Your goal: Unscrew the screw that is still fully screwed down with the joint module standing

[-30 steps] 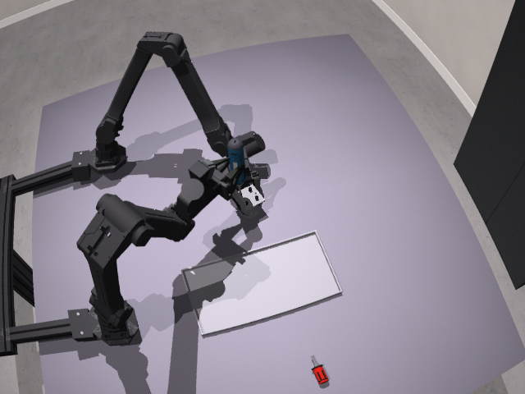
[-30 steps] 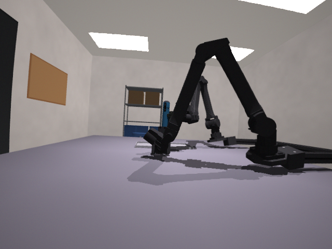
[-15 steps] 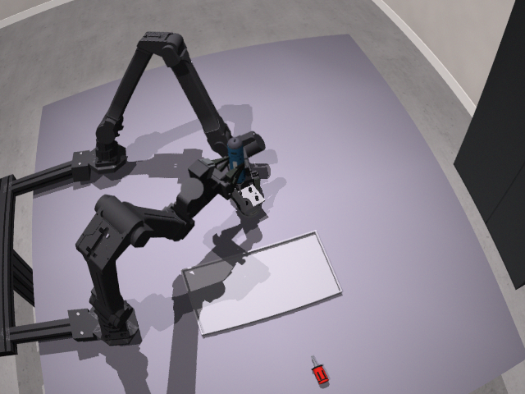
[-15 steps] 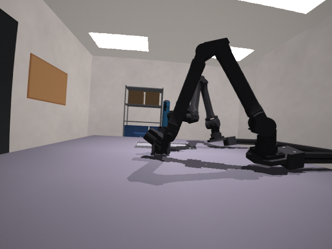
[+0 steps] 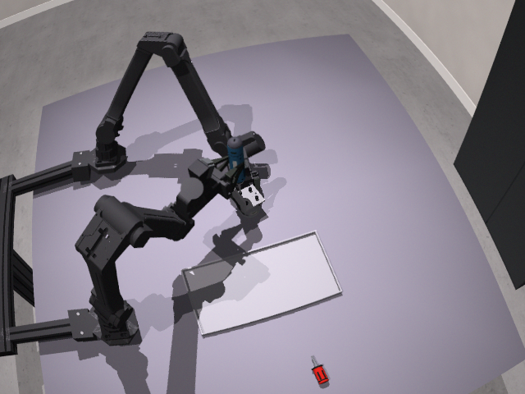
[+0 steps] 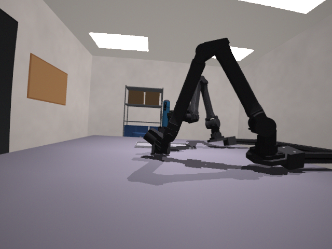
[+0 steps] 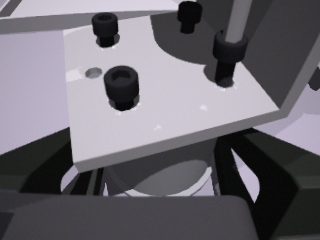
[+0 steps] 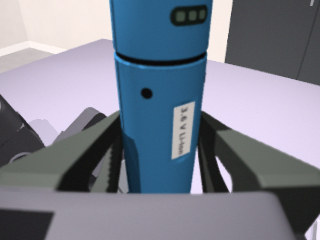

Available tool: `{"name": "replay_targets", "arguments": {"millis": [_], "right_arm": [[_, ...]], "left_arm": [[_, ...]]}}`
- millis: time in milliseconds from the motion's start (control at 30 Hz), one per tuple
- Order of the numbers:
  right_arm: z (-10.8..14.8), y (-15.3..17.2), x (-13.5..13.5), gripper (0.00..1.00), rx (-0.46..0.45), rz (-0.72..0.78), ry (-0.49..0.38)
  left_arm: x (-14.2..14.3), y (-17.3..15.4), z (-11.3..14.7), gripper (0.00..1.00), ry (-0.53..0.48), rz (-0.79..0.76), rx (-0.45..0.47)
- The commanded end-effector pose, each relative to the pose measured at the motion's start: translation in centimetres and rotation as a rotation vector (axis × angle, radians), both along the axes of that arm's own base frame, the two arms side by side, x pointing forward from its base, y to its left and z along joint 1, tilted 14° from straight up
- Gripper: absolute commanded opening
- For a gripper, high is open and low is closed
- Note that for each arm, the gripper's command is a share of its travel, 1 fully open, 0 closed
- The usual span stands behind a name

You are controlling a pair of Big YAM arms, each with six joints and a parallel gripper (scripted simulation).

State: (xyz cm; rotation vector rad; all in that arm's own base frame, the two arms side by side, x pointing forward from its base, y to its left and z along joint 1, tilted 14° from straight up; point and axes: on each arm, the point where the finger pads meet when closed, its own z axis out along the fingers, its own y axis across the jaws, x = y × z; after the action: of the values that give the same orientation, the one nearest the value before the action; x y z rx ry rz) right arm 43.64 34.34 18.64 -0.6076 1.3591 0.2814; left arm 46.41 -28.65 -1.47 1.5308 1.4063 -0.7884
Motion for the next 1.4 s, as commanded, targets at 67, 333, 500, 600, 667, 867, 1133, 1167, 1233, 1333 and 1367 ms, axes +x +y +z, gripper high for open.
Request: {"name": "replay_targets", "arguments": {"millis": [67, 333, 500, 600, 667, 867, 1133, 1167, 1233, 1333, 1367], "right_arm": [[4.7, 1.6, 0.1, 0.42, 0.055, 0.019, -0.087], [5.0, 1.6, 0.1, 0.42, 0.063, 0.021, -0.092], [4.8, 1.7, 0.1, 0.42, 0.054, 0.020, -0.082], [4.8, 1.7, 0.1, 0.42, 0.054, 0.020, -0.082], [4.6, 1.7, 0.2, 0.42, 0.046, 0.019, -0.071], [5.1, 1.8, 0.2, 0.42, 0.046, 0.016, -0.059], [6.3, 1.9, 0.1, 0.42, 0.064, 0.016, -0.070], [6.3, 1.9, 0.1, 0.42, 0.064, 0.016, -0.070], [5.7, 2.0, 0.2, 0.42, 0.048, 0.015, -0.050], [5.9, 2.0, 0.2, 0.42, 0.046, 0.014, -0.044], [6.0, 2.0, 0.3, 0.42, 0.046, 0.013, -0.043]], "left_arm": [[1.4, 0.1, -0.1, 0.59, -0.023, 0.008, -0.005], [1.4, 0.1, -0.1, 0.59, -0.023, 0.008, -0.005], [1.4, 0.1, -0.1, 0.59, -0.023, 0.008, -0.005], [1.4, 0.1, -0.1, 0.59, -0.023, 0.008, -0.005], [1.4, 0.1, -0.1, 0.59, -0.023, 0.008, -0.005], [1.4, 0.1, -0.1, 0.59, -0.023, 0.008, -0.005], [1.4, 0.1, -0.1, 0.59, -0.023, 0.008, -0.005], [1.4, 0.1, -0.1, 0.59, -0.023, 0.008, -0.005], [1.4, 0.1, -0.1, 0.59, -0.023, 0.008, -0.005], [1.4, 0.1, -0.1, 0.59, -0.023, 0.008, -0.005], [1.4, 0.1, -0.1, 0.59, -0.023, 0.008, -0.005]]}}
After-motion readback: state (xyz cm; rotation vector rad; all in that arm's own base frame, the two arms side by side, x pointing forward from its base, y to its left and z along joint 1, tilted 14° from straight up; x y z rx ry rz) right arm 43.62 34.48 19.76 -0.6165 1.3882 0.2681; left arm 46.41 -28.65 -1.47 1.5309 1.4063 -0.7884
